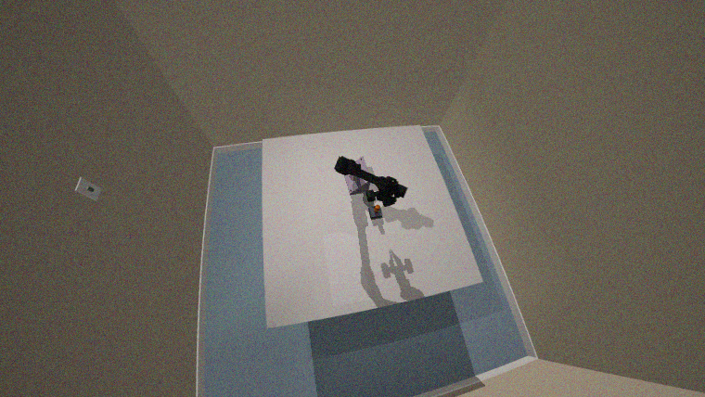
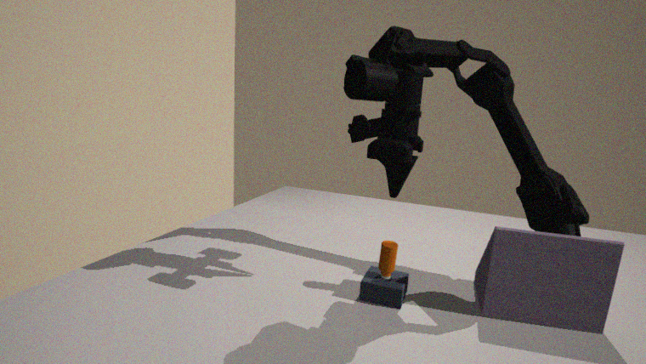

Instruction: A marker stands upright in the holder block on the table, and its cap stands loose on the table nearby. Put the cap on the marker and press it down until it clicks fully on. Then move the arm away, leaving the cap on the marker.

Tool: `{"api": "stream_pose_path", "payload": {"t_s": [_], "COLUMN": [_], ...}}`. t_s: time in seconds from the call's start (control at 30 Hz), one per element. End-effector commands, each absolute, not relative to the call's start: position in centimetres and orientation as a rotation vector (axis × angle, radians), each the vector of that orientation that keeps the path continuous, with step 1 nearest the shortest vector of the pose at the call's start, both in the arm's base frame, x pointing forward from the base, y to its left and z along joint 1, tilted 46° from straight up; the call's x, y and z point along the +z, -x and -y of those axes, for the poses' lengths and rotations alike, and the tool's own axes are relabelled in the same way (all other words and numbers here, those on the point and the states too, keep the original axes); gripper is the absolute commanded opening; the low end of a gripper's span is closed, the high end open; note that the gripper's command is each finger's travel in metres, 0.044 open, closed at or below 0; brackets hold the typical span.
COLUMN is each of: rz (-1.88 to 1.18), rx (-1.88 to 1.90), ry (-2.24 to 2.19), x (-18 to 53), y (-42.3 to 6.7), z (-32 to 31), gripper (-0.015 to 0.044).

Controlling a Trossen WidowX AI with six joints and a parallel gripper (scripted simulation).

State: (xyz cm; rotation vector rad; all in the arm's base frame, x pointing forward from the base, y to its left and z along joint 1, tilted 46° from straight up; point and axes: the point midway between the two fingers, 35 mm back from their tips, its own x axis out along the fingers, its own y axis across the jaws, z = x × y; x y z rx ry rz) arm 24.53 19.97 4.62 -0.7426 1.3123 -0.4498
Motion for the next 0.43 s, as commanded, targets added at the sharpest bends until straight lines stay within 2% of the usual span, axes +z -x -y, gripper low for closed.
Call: {"api": "stream_pose_path", "payload": {"t_s": [0.0, 0.4], "rz": [-1.315, -1.315], "rx": [-0.453, -0.453], "ry": [0.736, 0.736], "x": [4.94, 4.94], "y": [-24.38, -24.38], "z": [-20.27, -20.27], "gripper": [0.0105, 0.0420]}}
